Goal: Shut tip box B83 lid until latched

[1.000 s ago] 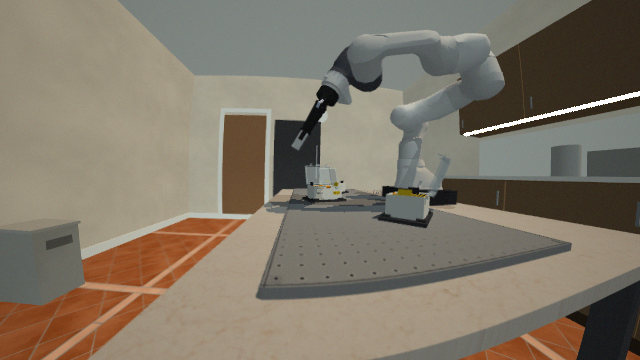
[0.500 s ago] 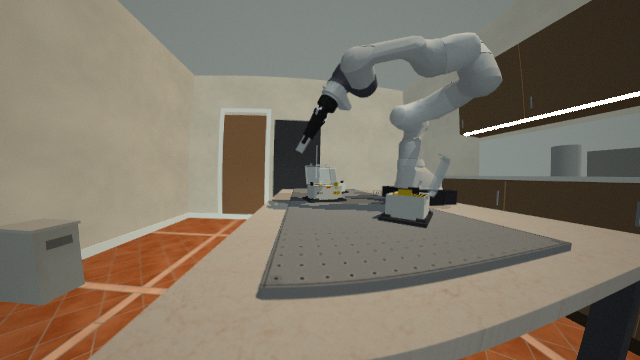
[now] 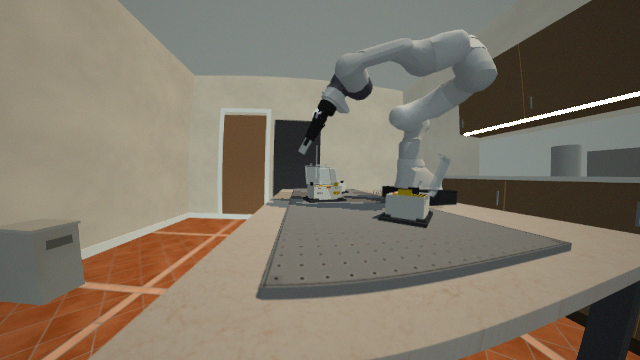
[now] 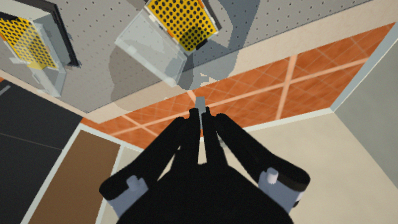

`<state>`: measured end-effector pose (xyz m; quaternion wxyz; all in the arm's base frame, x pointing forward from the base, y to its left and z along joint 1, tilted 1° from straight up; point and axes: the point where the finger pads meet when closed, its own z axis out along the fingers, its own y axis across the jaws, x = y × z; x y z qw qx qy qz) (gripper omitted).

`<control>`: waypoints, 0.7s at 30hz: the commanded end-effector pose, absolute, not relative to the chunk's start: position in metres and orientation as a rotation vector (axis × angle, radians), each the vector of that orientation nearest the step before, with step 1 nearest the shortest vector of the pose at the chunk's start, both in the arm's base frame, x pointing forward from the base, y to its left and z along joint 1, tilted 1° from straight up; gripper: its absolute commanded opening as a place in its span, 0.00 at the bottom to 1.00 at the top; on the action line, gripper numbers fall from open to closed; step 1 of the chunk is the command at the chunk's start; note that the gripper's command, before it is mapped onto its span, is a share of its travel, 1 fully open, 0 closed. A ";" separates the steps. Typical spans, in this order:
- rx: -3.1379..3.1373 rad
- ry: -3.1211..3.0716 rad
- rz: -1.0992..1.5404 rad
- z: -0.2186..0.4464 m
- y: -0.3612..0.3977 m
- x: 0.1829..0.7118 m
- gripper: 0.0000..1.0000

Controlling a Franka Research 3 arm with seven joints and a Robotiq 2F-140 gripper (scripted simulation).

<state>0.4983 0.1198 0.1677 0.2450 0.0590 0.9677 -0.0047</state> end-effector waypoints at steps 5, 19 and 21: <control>0.465 2.712 -0.009 0.166 0.085 0.488 0.00; 1.008 2.752 -0.004 0.166 0.027 0.473 0.00; 1.100 2.749 -0.003 0.166 0.017 0.470 0.00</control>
